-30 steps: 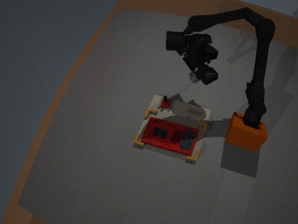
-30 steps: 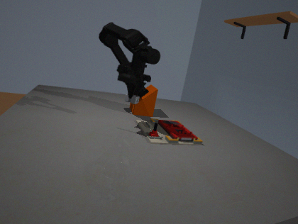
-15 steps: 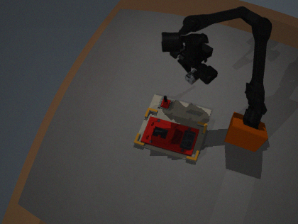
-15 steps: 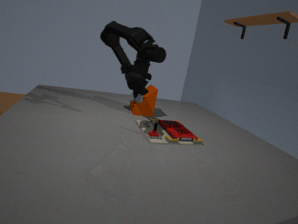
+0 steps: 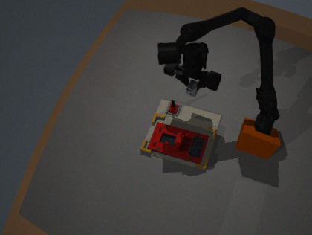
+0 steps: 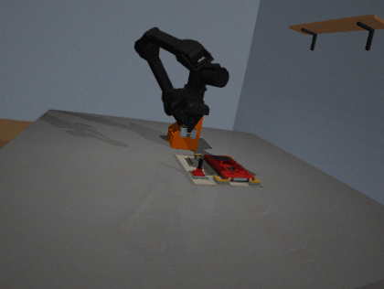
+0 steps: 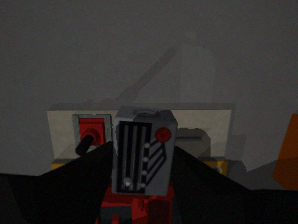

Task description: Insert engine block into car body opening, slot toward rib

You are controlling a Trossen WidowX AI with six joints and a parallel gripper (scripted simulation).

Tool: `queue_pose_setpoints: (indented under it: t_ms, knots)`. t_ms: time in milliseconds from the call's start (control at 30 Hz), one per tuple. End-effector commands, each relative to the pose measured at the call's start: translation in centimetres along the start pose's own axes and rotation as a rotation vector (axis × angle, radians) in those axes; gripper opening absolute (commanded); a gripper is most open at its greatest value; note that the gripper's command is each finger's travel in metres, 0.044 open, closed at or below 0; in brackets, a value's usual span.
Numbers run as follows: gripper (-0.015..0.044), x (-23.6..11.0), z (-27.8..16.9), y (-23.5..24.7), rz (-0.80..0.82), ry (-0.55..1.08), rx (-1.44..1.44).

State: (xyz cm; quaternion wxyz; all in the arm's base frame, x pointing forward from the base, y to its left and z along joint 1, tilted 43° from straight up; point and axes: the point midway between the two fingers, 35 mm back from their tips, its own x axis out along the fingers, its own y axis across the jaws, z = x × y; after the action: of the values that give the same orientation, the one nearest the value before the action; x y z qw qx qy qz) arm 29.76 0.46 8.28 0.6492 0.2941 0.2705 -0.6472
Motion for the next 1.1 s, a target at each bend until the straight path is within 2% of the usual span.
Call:
queue_pose_setpoints:
  t_ms: [0,1067]
  knots:
    - [0.0000,0.2,-1.3,0.6,0.004,0.006,-0.116]
    - [0.0000,3.3,-10.6,2.8,0.009,0.006,-1.021]
